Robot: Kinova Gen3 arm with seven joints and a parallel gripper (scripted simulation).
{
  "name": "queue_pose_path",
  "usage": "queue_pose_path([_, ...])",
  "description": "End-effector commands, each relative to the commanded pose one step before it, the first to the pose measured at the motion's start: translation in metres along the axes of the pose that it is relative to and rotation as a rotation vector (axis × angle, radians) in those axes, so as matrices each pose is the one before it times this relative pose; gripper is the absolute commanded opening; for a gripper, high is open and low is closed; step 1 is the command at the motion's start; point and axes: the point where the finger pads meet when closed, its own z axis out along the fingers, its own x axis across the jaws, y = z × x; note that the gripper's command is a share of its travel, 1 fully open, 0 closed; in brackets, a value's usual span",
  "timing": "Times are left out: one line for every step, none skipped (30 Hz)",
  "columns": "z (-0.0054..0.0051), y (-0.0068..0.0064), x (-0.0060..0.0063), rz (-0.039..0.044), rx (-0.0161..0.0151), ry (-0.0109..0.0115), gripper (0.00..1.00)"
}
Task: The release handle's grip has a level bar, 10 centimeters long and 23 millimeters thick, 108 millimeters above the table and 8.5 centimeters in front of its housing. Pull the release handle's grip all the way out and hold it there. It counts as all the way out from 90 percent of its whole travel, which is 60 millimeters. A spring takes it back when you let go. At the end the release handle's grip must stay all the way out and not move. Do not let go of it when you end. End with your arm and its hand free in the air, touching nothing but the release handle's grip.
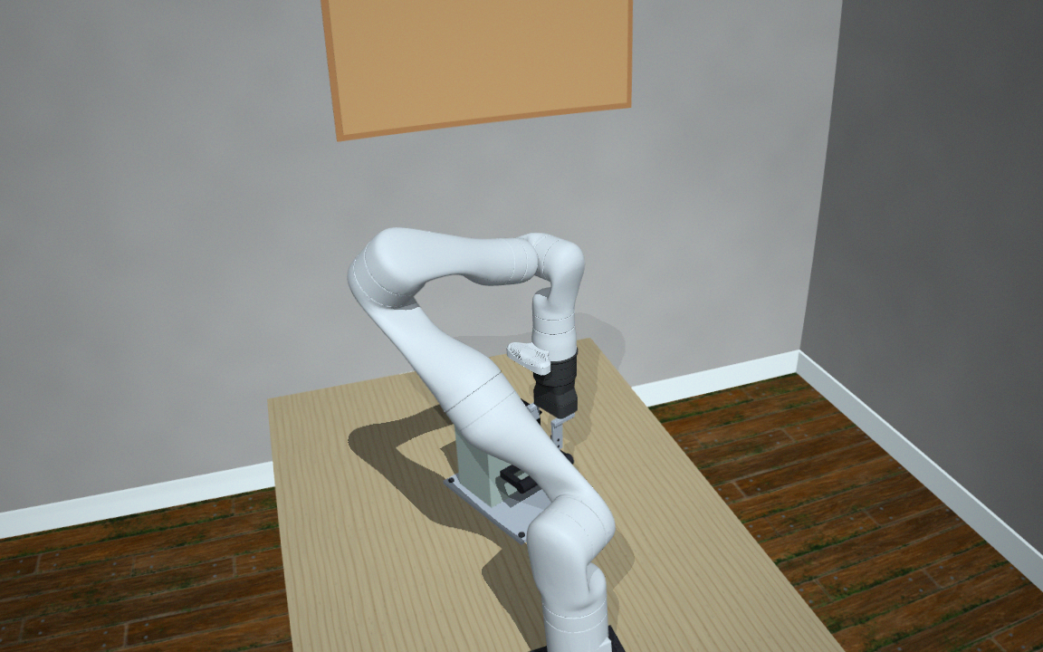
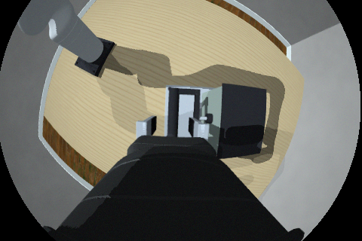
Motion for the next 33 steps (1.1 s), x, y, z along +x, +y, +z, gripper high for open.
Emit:
queue_pose_path([-0.00054,-0.00261,0.00041,-0.00222,0.00296,0.00588,1.0])
queue_pose_path([0.0,0.0,0.0,0.0,0.0,0.0,1.0])
queue_pose_path([0.00002,-0.00002,0.0,-0.00005,0.00002,0.00005,1.0])
queue_pose_path([0.0,0.0,0.0,0.0,0.0,0.0,1.0])
queue_pose_path([0.0,0.0,0.0,0.0,0.0,0.0,0.0])
queue_pose_path([0.0,0.0,0.0,0.0,0.0,0.0,0.0])
queue_pose_path([0.0,0.0,0.0,0.0,0.0,0.0,0.0])
queue_pose_path([0.0,0.0,0.0,0.0,0.0,0.0,0.0])
queue_pose_path([0.0,0.0,0.0,0.0,0.0,0.0,0.0])
queue_pose_path([0.0,0.0,0.0,0.0,0.0,0.0,0.0])
queue_pose_path([0.0,0.0,0.0,0.0,0.0,0.0,0.0])
queue_pose_path([0.0,0.0,0.0,0.0,0.0,0.0,0.0])
queue_pose_path([0.0,0.0,0.0,0.0,0.0,0.0,0.0])
queue_pose_path([0.0,0.0,0.0,0.0,0.0,0.0,0.0])
queue_pose_path([0.0,0.0,0.0,0.0,0.0,0.0,0.0])
queue_pose_path([0.0,0.0,0.0,0.0,0.0,0.0,0.0])
queue_pose_path([0.0,0.0,0.0,0.0,0.0,0.0,0.0])
queue_pose_path([0.0,0.0,0.0,0.0,0.0,0.0,0.0])
queue_pose_path([0.0,0.0,0.0,0.0,0.0,0.0,0.0])
queue_pose_path([0.0,0.0,0.0,0.0,0.0,0.0,0.0])
queue_pose_path([0.0,0.0,0.0,0.0,0.0,0.0,0.0])
queue_pose_path([0.0,0.0,0.0,0.0,0.0,0.0,0.0])
queue_pose_path([0.0,0.0,0.0,0.0,0.0,0.0,0.0])
queue_pose_path([0.0,0.0,0.0,0.0,0.0,0.0,0.0])
queue_pose_path([0.0,0.0,0.0,0.0,0.0,0.0,0.0])
queue_pose_path([0.0,0.0,0.0,0.0,0.0,0.0,0.0])
queue_pose_path([0.0,0.0,0.0,0.0,0.0,0.0,0.0])
queue_pose_path([0.0,0.0,0.0,0.0,0.0,0.0,0.0])
queue_pose_path([0.0,0.0,0.0,0.0,0.0,0.0,0.0])
queue_pose_path([0.0,0.0,0.0,0.0,0.0,0.0,0.0])
queue_pose_path([0.0,0.0,0.0,0.0,0.0,0.0,0.0])
queue_pose_path([0.0,0.0,0.0,0.0,0.0,0.0,0.0])
queue_pose_path([0.0,0.0,0.0,0.0,0.0,0.0,0.0])
